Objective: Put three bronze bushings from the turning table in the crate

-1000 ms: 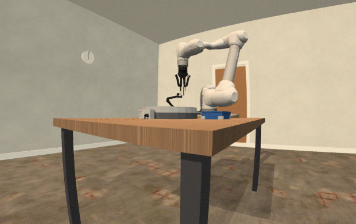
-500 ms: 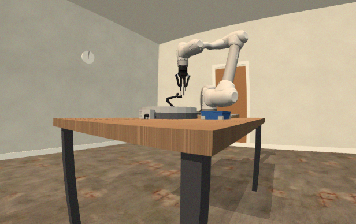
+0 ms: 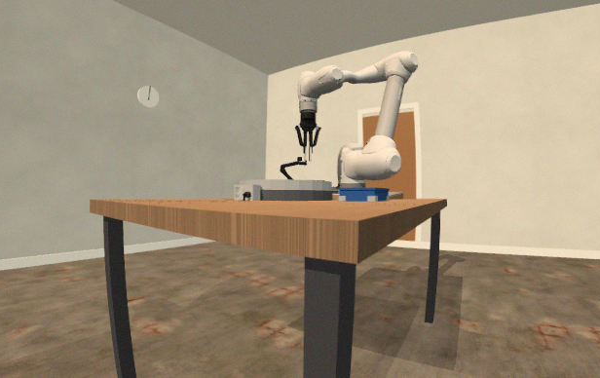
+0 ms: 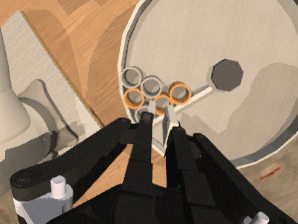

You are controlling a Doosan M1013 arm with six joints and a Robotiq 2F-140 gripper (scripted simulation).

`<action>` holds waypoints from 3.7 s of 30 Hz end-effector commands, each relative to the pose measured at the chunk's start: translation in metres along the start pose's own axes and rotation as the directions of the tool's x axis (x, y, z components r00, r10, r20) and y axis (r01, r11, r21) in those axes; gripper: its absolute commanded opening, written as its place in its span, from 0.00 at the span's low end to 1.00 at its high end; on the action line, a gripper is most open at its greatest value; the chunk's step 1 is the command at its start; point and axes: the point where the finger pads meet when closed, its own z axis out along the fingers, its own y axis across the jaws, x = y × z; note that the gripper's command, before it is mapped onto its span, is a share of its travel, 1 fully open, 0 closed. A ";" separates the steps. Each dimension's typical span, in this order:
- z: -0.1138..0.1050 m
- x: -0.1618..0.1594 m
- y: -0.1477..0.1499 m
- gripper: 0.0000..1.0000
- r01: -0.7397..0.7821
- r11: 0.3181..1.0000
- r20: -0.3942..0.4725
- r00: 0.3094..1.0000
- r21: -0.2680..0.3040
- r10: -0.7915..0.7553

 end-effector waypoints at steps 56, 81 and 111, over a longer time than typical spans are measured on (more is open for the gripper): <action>0.067 0.017 0.036 0.28 -0.195 0.981 0.000 0.981 0.002 0.195; 0.067 0.018 0.038 0.28 -0.195 0.981 0.000 0.981 0.002 0.195; 0.067 0.018 0.038 0.28 -0.195 0.981 0.000 0.981 0.002 0.195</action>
